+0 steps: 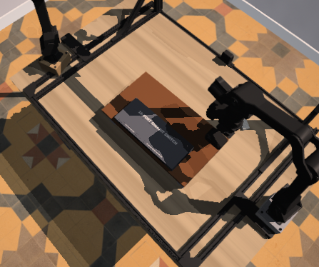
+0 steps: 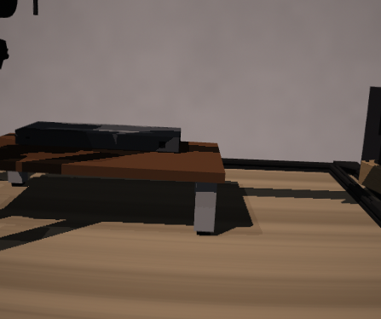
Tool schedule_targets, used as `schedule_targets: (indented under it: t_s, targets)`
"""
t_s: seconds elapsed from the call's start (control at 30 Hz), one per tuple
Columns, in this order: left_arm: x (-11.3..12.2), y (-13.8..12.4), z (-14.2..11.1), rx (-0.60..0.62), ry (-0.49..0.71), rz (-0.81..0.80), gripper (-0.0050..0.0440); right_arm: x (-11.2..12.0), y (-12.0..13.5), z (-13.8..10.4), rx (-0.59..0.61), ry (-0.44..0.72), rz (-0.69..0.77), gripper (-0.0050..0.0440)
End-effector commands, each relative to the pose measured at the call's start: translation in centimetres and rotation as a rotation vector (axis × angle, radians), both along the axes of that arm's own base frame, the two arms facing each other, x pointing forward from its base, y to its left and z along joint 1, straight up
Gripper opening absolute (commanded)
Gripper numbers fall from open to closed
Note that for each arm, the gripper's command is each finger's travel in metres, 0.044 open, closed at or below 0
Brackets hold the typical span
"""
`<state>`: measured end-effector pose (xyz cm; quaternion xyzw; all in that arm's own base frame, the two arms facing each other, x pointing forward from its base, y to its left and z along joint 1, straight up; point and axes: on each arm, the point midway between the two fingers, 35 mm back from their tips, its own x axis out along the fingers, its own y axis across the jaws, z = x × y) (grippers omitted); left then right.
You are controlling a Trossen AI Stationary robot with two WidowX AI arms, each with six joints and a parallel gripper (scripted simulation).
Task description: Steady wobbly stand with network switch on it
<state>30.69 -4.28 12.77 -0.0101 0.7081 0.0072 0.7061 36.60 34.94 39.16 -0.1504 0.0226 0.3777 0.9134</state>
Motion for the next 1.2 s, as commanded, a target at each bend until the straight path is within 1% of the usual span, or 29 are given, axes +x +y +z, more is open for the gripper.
schedule_targets:
  t_s: [0.0,0.1,0.3,0.33,0.5,0.67,0.87,0.9,1.17]
  targets:
    - [0.0,0.0,0.0,0.000,0.000,0.000,0.0000,-1.2,-1.2,6.9,0.149,-0.122,-0.001,0.0000]
    - [0.0,0.0,0.0,0.000,0.000,0.000,0.0000,-2.2,-2.0,10.5,0.240,-0.193,0.000,0.0000]
    - [0.0,0.0,0.0,0.000,0.000,0.000,0.0000,-2.2,-2.1,10.7,0.240,-0.193,0.000,0.0000]
    - [0.0,0.0,0.0,0.000,0.000,0.000,0.0000,-2.3,-2.2,10.0,0.228,-0.186,0.000,0.0000]
    - [0.0,0.0,0.0,0.000,0.000,0.000,0.0000,-4.3,-4.1,15.9,0.373,-0.300,0.005,0.0000]
    - [0.0,0.0,0.0,0.000,0.000,0.000,0.0000,-6.8,-6.5,21.3,0.518,-0.413,0.016,0.0000]
    - [0.0,0.0,0.0,0.000,0.000,0.000,0.0000,-6.9,-6.5,21.5,0.518,-0.413,0.016,0.0000]
    - [0.0,0.0,0.0,0.000,0.000,0.000,0.0000,-6.9,-6.6,20.8,0.506,-0.407,0.014,0.0000]
    - [0.0,0.0,0.0,0.000,0.000,0.000,0.0000,-11.9,-11.4,28.6,0.730,-0.584,0.040,0.0000]
